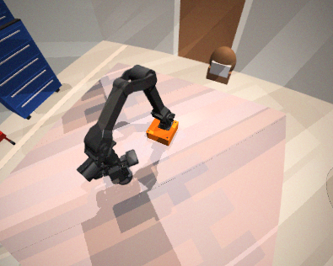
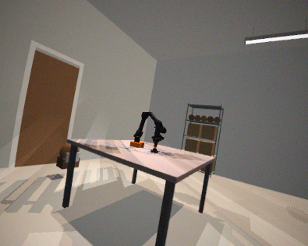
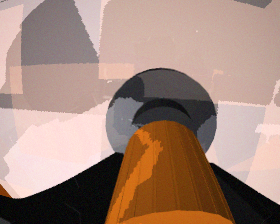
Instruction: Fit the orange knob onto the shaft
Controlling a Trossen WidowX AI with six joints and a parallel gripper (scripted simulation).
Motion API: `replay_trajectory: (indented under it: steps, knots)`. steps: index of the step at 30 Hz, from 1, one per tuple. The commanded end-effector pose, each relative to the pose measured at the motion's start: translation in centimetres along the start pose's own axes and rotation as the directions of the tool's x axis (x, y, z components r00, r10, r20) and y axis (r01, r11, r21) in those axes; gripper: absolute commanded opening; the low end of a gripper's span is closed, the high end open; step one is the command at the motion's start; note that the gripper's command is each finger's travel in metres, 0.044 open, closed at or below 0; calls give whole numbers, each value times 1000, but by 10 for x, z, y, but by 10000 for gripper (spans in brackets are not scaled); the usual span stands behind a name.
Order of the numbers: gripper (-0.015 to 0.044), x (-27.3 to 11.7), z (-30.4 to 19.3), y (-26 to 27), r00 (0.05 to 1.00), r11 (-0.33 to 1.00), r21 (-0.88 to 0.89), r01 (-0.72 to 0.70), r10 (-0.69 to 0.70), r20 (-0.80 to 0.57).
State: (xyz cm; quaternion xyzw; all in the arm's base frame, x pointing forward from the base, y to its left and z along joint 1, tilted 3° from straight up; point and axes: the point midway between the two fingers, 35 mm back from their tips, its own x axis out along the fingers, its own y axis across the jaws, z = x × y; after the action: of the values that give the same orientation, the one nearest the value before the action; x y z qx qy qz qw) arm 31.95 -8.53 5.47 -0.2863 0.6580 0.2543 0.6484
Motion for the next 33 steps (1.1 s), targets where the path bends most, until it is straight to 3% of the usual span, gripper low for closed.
replay_trajectory:
  steps: [1, 33]
  knots:
    - [0, -3, 1, -3, 1000, 1000, -7, 7, -7, 1]
    - [0, -3, -3, 4, 1000, 1000, -7, 7, -7, 1]
